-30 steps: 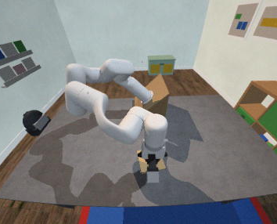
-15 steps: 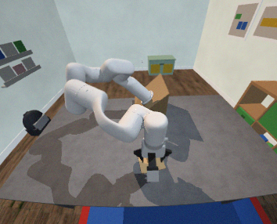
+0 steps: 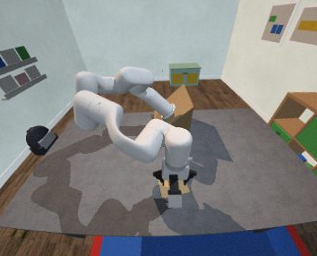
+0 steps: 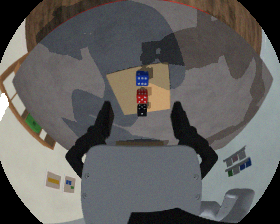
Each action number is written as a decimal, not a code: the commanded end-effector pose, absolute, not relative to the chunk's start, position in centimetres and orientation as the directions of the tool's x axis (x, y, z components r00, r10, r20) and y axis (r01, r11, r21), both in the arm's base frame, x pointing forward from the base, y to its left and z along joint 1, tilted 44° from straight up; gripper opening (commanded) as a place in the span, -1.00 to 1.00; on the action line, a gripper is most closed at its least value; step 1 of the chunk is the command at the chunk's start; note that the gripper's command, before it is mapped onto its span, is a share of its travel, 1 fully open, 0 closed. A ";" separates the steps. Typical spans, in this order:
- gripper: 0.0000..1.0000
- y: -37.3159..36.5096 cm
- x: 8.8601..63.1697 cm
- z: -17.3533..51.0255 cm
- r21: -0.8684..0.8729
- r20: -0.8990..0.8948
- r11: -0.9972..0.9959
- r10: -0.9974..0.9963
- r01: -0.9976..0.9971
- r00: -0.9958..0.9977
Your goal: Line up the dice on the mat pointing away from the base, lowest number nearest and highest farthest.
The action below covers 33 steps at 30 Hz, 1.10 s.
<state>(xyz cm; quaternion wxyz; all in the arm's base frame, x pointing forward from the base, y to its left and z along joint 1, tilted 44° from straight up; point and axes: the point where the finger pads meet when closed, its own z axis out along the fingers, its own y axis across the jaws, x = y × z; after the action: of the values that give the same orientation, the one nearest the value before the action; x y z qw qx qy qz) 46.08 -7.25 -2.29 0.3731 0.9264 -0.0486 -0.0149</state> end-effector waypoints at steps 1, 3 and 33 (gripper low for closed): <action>1.00 -6.6 46.3 -1.7 0.691 0.012 -0.719 -0.097 -0.079 0.995; 1.00 -6.2 46.3 -1.3 0.691 0.012 -0.719 -0.097 -0.079 0.995; 1.00 -1.4 46.7 3.7 0.691 0.012 -0.719 -0.097 -0.079 0.995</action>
<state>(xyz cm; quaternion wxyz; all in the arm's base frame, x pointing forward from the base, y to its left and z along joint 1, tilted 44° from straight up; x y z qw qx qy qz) 46.59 -1.70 3.52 0.3730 0.9264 -0.0484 -0.0148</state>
